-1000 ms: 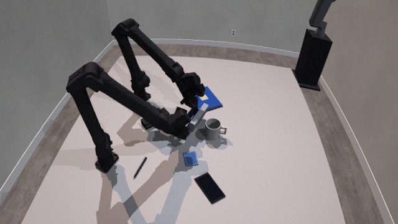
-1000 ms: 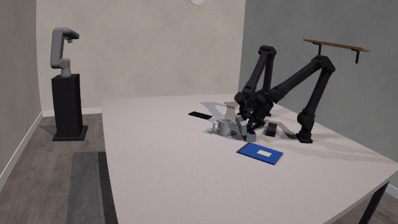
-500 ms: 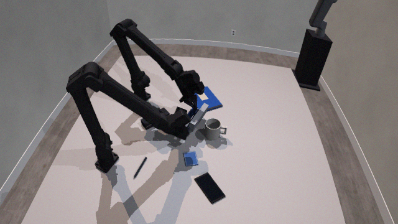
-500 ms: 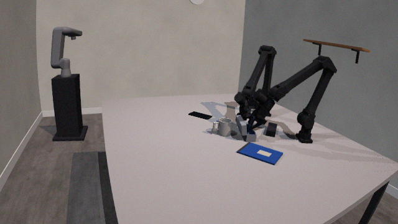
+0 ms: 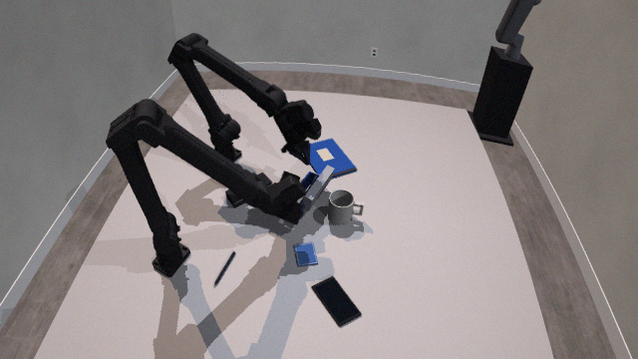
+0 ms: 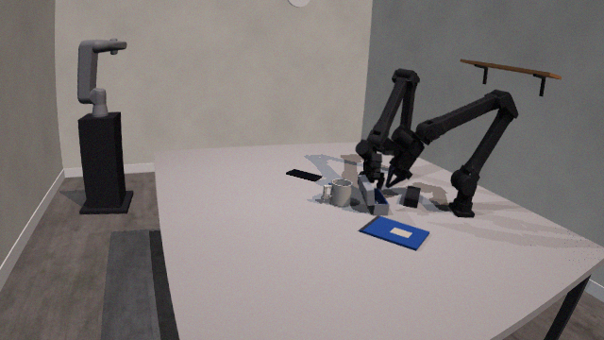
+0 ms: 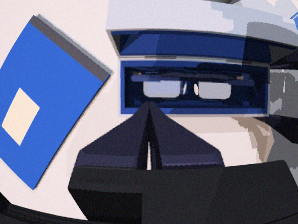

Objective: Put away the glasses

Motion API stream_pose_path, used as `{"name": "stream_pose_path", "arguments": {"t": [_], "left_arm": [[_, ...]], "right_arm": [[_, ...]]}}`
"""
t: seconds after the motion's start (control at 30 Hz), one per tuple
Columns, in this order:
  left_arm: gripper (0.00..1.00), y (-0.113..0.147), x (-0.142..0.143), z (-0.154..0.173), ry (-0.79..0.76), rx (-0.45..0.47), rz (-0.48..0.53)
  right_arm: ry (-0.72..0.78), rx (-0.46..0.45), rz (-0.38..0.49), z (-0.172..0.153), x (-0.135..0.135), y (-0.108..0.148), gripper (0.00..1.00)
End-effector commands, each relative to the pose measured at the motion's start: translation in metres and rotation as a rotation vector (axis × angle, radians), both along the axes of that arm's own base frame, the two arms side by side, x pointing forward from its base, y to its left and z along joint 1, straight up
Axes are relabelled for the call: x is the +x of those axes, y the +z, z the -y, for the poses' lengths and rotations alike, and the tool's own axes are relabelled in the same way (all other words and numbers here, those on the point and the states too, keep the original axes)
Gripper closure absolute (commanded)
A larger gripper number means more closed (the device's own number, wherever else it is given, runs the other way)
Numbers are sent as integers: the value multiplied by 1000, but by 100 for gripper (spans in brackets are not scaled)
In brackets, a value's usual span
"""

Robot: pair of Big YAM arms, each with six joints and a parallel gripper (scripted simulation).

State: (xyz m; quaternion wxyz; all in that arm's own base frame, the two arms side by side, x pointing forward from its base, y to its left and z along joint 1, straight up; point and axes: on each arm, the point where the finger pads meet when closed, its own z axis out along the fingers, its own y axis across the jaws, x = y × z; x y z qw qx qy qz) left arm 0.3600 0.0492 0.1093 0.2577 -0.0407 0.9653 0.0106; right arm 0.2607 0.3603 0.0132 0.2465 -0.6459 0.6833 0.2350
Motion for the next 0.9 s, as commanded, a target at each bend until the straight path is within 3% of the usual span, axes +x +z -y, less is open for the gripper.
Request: {"name": "stream_pose_path", "arguments": {"t": [0.0, 0.07, 0.17, 0.3, 0.33, 0.87], "left_arm": [[100, 50, 19, -6, -5, 16, 80], [100, 52, 17, -6, -5, 16, 78], [100, 27, 6, -3, -7, 7, 19], [100, 24, 4, -2, -3, 2, 14], [100, 47, 23, -1, -9, 7, 56], [100, 44, 75, 1, 10, -12, -59]], "right_arm": [[-16, 28, 18, -7, 12, 18, 43], [-16, 28, 18, -7, 12, 18, 43], [-16, 28, 18, -7, 12, 18, 43], [-16, 28, 18, -7, 12, 18, 43], [-16, 28, 18, -7, 12, 18, 43], [-16, 28, 18, -7, 12, 18, 43]]}}
